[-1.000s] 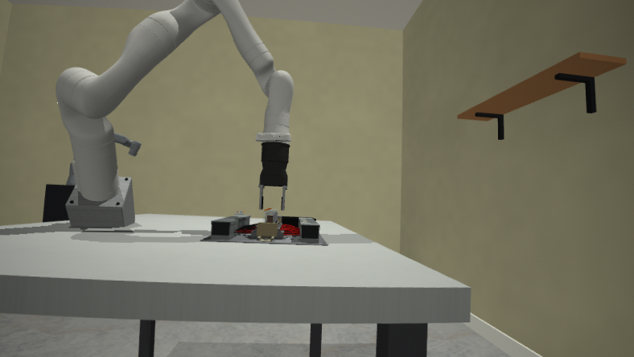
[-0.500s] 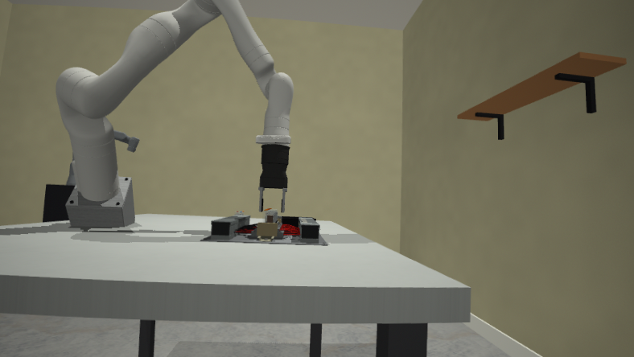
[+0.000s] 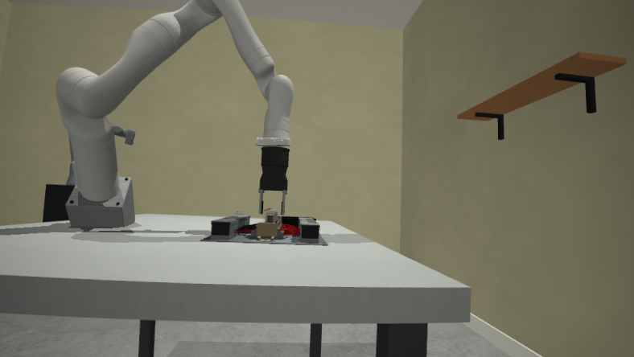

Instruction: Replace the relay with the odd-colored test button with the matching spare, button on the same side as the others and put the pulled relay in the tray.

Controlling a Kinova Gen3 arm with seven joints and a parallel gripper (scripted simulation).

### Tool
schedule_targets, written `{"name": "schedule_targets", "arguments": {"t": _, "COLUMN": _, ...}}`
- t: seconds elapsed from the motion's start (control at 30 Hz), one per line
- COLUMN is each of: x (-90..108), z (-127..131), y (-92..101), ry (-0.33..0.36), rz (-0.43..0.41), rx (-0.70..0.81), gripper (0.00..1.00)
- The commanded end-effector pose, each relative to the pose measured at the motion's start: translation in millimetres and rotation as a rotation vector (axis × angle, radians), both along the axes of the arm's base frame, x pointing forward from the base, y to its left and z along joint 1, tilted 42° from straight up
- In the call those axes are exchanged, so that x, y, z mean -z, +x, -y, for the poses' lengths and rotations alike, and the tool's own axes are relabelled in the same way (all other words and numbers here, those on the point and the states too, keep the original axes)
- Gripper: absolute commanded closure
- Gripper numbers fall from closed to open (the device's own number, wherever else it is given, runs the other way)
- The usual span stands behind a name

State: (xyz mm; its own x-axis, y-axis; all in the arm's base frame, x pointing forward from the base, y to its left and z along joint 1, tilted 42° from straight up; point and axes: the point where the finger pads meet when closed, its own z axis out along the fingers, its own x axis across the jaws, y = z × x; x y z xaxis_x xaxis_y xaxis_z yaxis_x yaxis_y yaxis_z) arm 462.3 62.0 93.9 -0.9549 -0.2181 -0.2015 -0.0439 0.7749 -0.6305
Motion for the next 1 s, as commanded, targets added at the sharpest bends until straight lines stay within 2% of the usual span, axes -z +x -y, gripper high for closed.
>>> {"name": "schedule_targets", "arguments": {"t": 0.0, "x": 0.8, "z": 1, "y": 0.4, "ry": -0.001, "rz": 0.0, "rx": 0.001, "gripper": 0.0}}
{"name": "schedule_targets", "arguments": {"t": 0.97, "x": 12.3, "z": 11, "y": 4.8, "ry": 0.0, "rz": 0.0, "rx": 0.0, "gripper": 0.0}}
